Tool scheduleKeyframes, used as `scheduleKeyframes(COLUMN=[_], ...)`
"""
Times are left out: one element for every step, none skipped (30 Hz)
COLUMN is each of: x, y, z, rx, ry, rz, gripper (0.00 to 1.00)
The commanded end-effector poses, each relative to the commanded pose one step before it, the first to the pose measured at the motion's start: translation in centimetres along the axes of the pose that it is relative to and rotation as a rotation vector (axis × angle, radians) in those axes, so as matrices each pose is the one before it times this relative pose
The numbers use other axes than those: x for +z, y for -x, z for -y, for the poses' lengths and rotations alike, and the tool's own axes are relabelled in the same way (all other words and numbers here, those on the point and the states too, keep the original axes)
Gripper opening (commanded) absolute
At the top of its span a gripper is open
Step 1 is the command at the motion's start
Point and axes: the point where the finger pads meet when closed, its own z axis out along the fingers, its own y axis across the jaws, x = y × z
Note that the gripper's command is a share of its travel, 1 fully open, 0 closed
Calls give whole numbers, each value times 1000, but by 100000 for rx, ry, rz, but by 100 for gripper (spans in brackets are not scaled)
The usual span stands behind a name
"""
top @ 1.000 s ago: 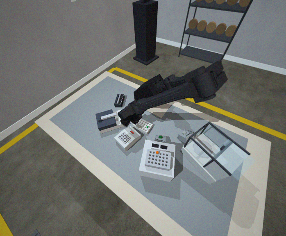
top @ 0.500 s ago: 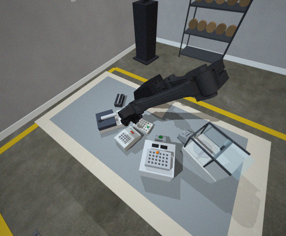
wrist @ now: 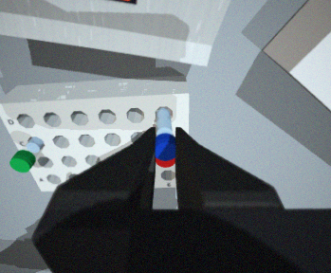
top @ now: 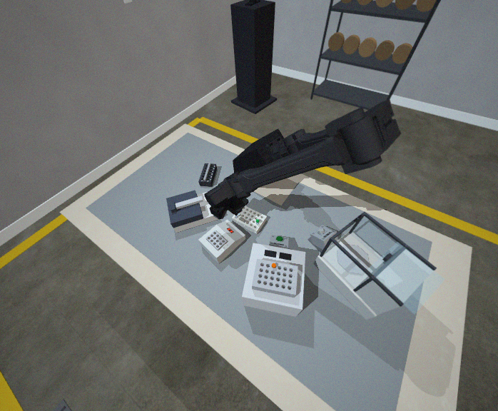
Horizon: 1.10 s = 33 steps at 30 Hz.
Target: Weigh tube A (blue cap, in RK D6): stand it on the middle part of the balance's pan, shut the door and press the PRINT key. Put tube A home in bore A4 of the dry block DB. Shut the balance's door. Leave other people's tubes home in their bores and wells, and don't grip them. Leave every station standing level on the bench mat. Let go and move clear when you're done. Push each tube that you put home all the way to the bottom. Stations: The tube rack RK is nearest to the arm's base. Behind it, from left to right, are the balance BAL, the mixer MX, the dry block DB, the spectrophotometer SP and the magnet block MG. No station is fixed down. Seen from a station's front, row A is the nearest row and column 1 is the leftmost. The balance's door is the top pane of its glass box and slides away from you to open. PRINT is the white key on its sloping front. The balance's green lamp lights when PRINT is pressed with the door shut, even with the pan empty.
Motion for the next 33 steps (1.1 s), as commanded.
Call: scheduleKeyframes(x=[-1321,-45,-41,-47,-58,-63,-63,-55,-47,-37,-44,-58,-63,-64,0,0,-55,-52,-1,-1,0,0,27,6,2,2,2,3,3,3,3,0,0], y=[1550,-32,-57,-20,40,71,74,23,-20,-83,-42,40,68,72,0,0,17,7,4,5,5,6,-27,-2,4,4,4,4,4,4,4,0,0], z=[266,-11,-13,-8,1,2,2,-4,-9,-15,-9,-1,0,2,0,0,-4,0,-4,-3,-2,-1,17,3,0,1,1,1,1,2,2,0,0], rx=[-1530,45,76,28,-48,-85,-88,-23,30,107,54,-49,-82,-87,0,0,-18,-6,0,0,0,0,96,22,6,8,8,9,10,11,11,0,0], ry=[-462,19,24,3,-32,-30,-27,-7,8,26,4,-17,-16,-25,0,0,-2,-25,2,2,1,1,29,7,3,3,4,4,4,4,4,0,0], rz=[3574,-41,-73,-29,41,81,85,23,-29,-106,-56,47,82,85,0,0,18,-1,1,1,1,1,-92,-21,-5,-7,-7,-8,-9,-10,-10,0,0], gripper=[9,9,9,9,9,9,9,9,9,9,9,9,9,9,9,9,9,9,9,9,9,9,9,9,9,9,9,9,9,9,9,9,9])
